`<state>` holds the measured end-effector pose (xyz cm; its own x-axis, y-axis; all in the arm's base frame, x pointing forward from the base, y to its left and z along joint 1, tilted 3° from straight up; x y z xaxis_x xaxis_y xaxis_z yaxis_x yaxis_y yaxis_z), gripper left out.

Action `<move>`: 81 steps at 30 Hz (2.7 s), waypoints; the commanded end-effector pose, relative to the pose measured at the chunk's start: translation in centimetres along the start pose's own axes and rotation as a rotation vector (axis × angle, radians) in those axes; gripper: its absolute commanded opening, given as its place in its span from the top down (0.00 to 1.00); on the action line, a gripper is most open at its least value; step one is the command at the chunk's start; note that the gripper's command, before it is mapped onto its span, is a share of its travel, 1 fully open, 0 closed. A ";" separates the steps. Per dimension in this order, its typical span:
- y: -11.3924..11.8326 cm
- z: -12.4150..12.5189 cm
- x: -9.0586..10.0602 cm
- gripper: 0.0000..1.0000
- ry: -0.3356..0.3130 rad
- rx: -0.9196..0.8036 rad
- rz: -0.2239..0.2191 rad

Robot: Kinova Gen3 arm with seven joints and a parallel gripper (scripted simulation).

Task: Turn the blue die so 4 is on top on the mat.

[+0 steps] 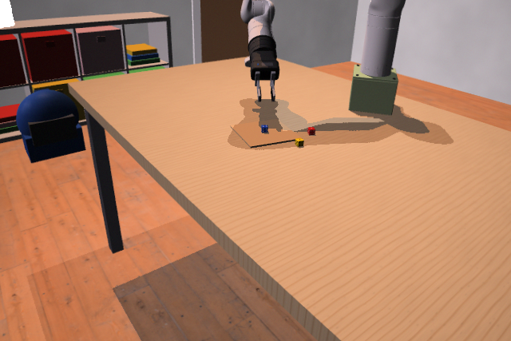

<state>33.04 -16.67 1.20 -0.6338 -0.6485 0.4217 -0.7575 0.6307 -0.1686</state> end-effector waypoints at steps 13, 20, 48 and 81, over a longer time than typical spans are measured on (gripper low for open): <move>-0.8 -1.8 1.0 0.36 0.007 0.020 0.007; -0.9 -2.2 0.8 0.36 0.042 0.019 0.000; -1.6 -7.4 -1.6 0.36 0.571 0.015 -0.100; -2.5 -11.5 -4.7 0.36 1.020 0.012 -0.184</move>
<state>39.06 -11.33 9.88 -0.0854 -0.0700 0.9939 -0.8179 0.5746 -0.0298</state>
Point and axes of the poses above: the point where the finger pads meet when closed, its own x axis back along the fingers, its own y axis across the jaws, z = x × y, the point moved 5 cm from there along x, back along the fingers, and after that the axes turned 11 degrees about x, right-handed, at the moved point
